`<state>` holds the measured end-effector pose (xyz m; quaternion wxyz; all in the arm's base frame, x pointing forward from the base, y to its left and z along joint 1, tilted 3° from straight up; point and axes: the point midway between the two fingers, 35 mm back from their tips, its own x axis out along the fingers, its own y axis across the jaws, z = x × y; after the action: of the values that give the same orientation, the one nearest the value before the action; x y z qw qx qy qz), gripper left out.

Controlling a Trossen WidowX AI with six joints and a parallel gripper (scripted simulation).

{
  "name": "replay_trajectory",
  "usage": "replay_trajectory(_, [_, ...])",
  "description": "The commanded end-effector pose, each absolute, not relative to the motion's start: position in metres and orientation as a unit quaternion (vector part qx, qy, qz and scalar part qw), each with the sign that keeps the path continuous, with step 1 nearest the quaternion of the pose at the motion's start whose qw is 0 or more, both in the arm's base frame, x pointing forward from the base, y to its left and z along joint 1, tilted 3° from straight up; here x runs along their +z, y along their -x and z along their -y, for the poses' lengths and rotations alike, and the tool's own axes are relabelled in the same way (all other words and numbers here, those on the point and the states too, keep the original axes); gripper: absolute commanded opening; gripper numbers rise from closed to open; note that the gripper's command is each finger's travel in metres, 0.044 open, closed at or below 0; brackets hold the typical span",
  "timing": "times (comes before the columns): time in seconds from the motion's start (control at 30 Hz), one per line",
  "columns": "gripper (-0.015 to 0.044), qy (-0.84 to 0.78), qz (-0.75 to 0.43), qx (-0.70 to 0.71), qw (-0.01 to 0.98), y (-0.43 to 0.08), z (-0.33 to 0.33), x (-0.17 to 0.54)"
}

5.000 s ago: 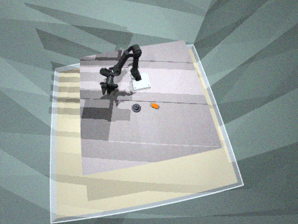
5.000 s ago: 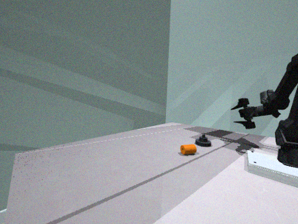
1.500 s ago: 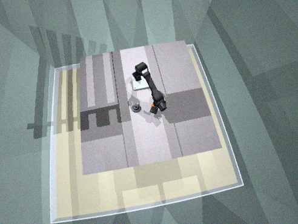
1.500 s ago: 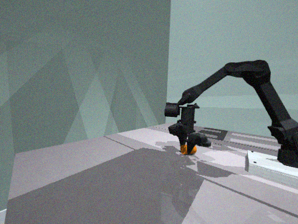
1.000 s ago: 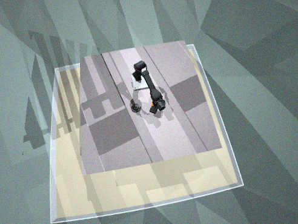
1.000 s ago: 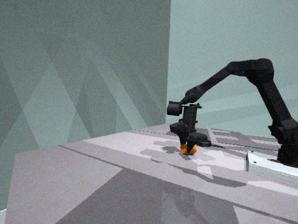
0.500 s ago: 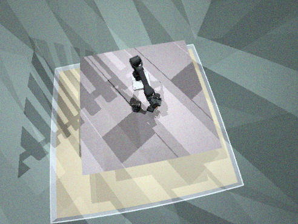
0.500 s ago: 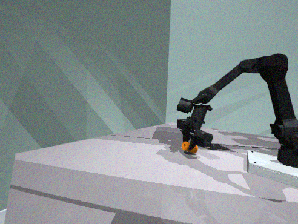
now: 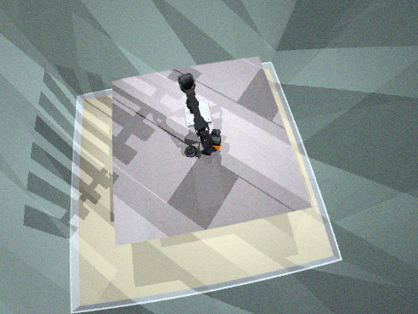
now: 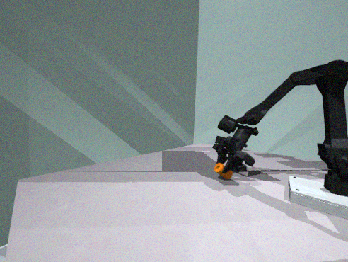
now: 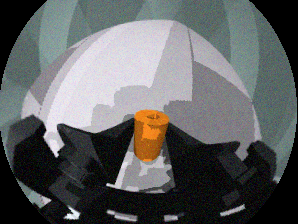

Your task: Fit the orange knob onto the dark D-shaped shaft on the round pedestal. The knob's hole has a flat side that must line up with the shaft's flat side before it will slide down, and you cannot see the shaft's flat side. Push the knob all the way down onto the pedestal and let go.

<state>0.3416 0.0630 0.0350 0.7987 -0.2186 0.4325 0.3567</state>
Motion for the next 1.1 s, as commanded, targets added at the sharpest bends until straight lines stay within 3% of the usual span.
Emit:
replay_trajectory(0.0, [0.0180,0.209,-0.408,0.365,0.810,-0.338,-0.060,0.035])
replay_trajectory(1.07, [0.0180,0.112,-0.196,0.405,0.886,-0.316,-0.035,0.031])
